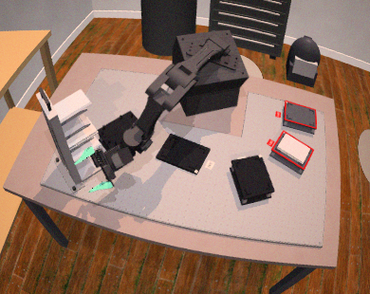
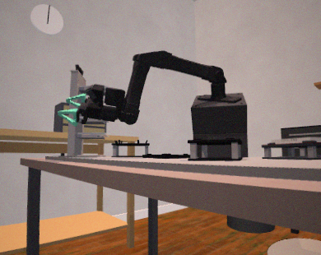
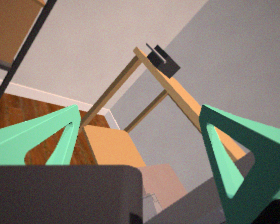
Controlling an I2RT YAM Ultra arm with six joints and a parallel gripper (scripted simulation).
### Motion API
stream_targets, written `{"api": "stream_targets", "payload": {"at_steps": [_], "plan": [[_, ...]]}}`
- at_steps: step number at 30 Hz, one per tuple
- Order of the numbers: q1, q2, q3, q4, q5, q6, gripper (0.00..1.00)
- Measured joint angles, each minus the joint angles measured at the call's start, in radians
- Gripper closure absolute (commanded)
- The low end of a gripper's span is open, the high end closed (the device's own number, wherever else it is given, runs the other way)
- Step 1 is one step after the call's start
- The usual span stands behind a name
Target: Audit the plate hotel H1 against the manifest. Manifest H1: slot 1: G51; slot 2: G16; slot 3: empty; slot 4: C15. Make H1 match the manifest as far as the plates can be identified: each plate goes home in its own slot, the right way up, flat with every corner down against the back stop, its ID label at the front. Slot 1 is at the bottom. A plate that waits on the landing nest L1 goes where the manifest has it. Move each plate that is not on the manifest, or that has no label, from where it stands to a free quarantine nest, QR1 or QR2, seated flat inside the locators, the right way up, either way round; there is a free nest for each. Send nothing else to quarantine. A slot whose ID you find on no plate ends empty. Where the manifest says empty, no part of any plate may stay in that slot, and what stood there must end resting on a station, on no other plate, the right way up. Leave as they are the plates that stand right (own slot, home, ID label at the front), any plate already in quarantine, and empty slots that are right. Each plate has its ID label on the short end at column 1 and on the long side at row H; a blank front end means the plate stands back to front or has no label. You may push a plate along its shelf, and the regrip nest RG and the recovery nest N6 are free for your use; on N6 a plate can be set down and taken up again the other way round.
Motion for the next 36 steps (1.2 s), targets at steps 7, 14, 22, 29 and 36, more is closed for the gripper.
{"api": "stream_targets", "payload": {"at_steps": [7,14,22,29,36], "plan": [[0.000,0.000,0.000,0.000,0.000,0.000,0.00],[0.000,0.000,0.000,0.000,0.000,0.000,0.00],[0.002,-0.053,-0.064,-0.086,-0.027,0.005,1.00],[0.019,-0.156,-0.098,-0.206,-0.060,0.014,1.00],[0.030,-0.278,-0.164,-0.370,-0.108,0.031,1.00]]}}
